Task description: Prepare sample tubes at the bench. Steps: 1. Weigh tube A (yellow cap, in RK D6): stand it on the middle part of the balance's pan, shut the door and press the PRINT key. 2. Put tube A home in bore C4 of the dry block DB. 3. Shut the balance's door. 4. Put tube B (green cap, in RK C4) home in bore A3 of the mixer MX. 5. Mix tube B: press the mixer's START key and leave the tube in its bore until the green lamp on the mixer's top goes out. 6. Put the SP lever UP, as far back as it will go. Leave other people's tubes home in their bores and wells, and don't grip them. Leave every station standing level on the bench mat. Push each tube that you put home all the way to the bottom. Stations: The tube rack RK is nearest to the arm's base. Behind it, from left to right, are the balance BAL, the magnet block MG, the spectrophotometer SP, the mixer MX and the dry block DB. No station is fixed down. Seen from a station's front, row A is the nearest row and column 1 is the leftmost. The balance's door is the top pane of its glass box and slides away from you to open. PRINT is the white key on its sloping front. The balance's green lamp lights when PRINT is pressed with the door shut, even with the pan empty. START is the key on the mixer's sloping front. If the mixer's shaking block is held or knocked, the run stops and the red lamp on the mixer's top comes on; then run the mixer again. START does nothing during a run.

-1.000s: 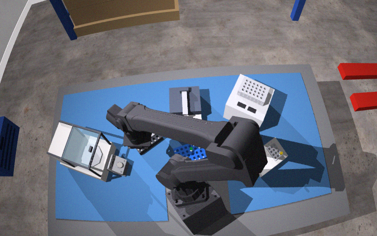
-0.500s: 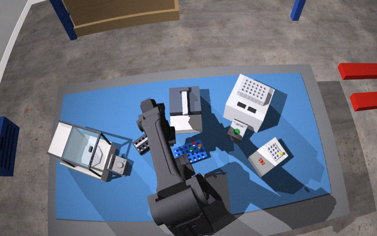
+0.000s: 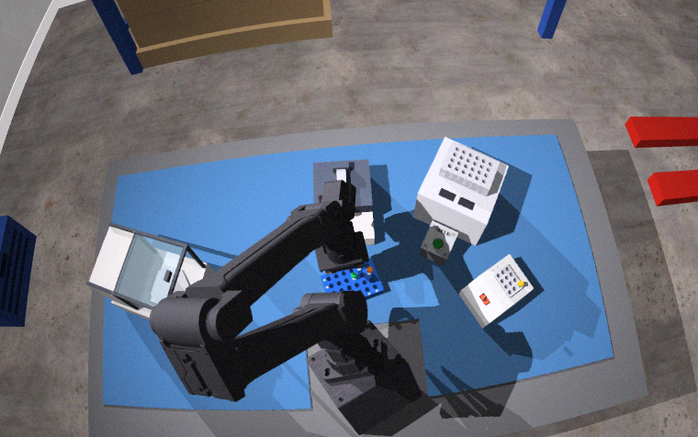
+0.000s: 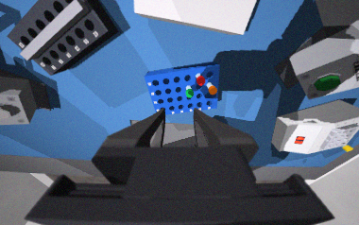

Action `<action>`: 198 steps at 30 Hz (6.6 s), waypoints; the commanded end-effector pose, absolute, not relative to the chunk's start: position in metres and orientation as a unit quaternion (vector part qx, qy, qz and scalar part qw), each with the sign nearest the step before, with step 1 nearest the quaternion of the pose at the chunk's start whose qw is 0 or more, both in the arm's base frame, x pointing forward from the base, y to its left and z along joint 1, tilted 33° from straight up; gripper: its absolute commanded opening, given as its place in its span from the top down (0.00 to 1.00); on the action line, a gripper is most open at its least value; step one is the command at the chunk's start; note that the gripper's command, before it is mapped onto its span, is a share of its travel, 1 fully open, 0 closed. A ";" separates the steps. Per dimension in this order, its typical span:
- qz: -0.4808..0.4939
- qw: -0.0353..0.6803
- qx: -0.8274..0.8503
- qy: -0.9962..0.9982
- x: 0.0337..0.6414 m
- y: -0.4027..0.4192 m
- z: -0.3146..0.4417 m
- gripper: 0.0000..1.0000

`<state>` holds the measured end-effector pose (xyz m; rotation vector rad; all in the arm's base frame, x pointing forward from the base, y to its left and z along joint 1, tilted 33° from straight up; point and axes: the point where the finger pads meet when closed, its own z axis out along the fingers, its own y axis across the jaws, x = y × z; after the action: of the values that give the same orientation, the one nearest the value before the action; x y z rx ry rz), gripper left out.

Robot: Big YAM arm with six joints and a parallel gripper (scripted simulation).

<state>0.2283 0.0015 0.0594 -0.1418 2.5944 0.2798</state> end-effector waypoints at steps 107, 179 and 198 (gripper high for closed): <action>0.101 0.265 -0.122 0.951 0.254 -0.004 0.008 0.64; 0.101 0.263 -0.122 0.952 0.260 0.000 -0.006 0.64; 0.097 0.270 -0.122 0.950 0.267 -0.002 -0.004 0.64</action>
<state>0.2613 -0.0015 -0.0075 -0.3332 2.5742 0.2693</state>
